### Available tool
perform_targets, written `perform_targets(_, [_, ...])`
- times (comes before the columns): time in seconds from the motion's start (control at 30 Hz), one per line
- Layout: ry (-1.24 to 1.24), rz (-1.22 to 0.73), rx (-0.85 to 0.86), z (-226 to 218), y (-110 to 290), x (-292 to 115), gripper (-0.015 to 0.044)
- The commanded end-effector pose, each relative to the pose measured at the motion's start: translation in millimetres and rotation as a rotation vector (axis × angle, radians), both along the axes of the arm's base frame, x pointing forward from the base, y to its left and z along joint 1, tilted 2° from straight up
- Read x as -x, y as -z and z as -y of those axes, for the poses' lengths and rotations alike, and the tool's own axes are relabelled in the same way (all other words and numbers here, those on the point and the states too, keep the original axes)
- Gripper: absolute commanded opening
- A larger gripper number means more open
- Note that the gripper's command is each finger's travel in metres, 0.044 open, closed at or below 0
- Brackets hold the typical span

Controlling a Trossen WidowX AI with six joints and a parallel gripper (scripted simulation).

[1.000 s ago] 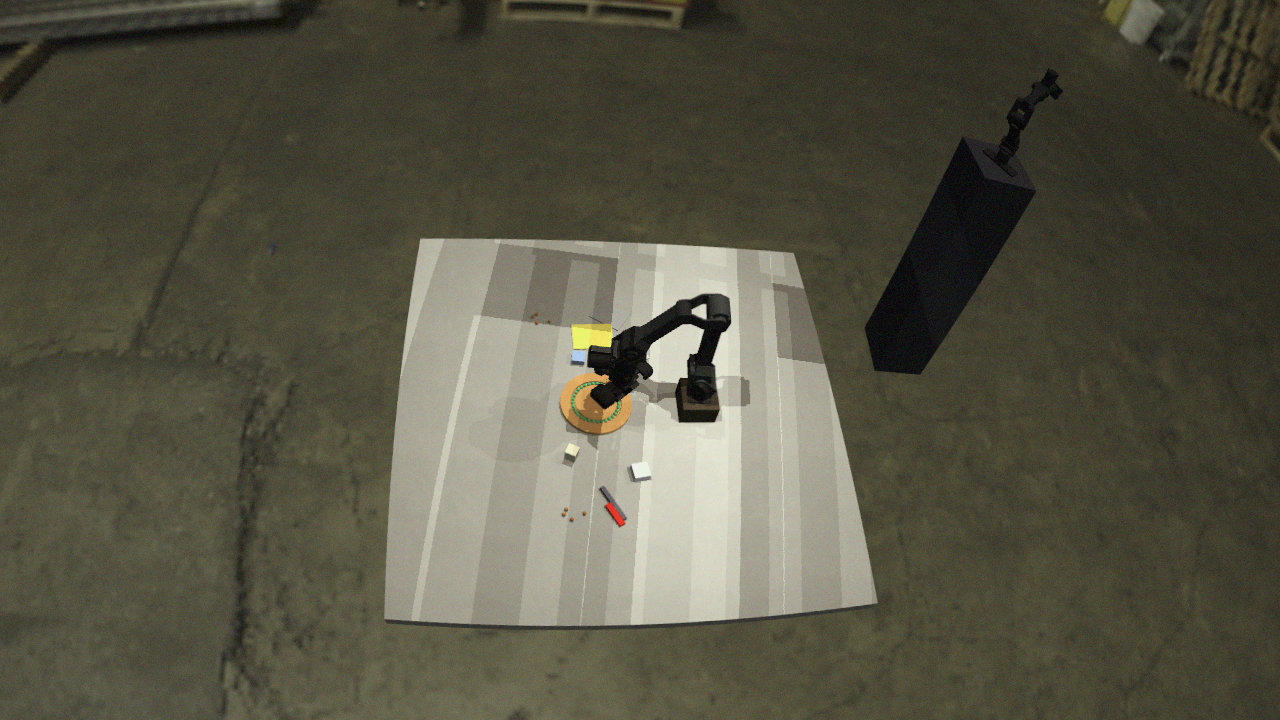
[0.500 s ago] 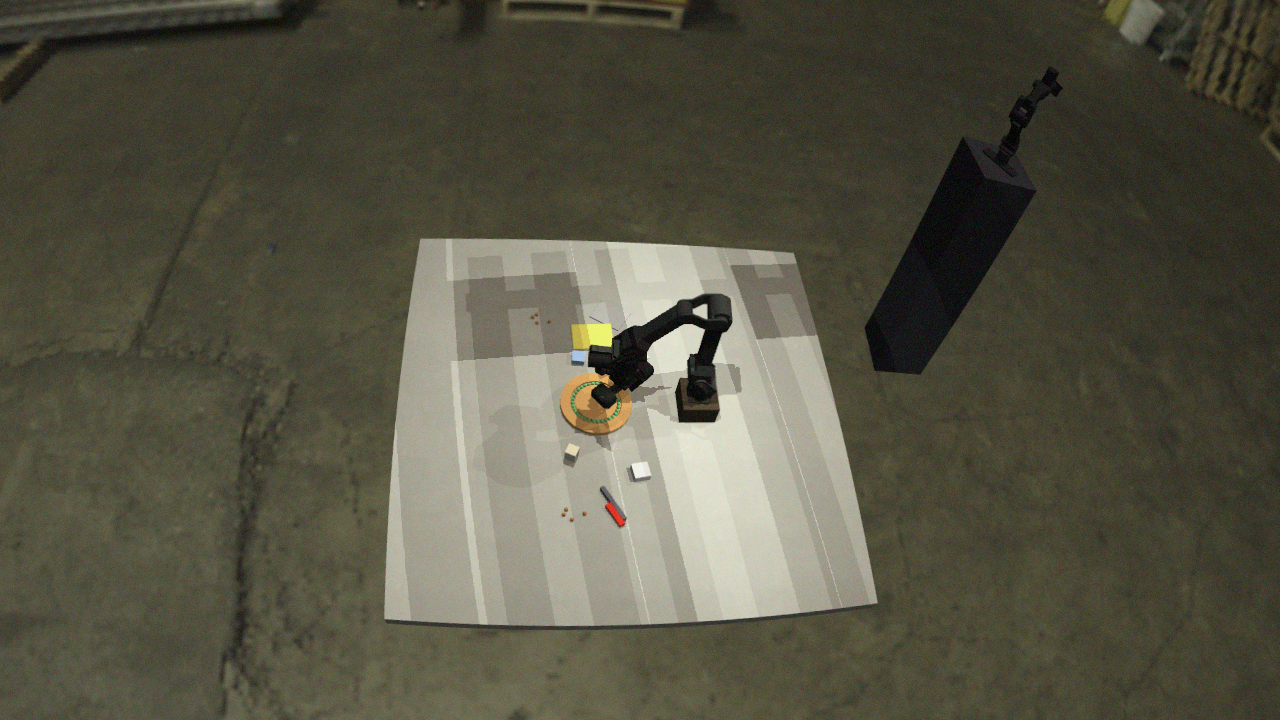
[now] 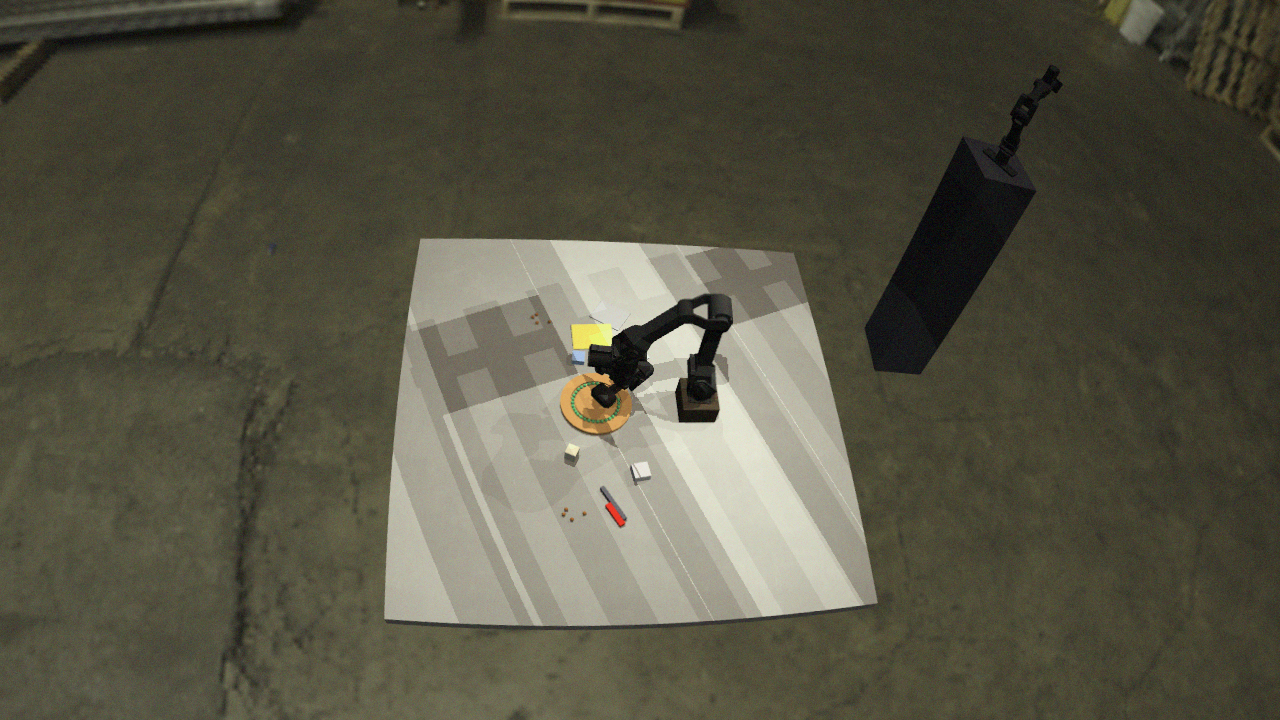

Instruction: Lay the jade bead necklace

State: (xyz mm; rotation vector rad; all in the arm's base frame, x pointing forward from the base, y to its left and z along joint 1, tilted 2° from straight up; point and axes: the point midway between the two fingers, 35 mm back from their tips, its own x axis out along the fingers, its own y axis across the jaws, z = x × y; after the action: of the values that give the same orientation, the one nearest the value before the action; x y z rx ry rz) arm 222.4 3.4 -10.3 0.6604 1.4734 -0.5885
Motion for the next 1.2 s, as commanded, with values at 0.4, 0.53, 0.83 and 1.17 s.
perform_targets(0.4, [0.098,0.000,0.001,42.8,-33.1,-43.0,0.0125])
perform_targets(0.53, [0.098,0.000,0.001,42.6,-25.9,-43.3,0.0120])
perform_targets(0.83, [0.099,0.009,0.002,42.0,-21.8,-45.2,0.0120])
perform_targets(1.17, [0.099,0.004,0.001,41.7,-5.2,-44.8,0.0120])
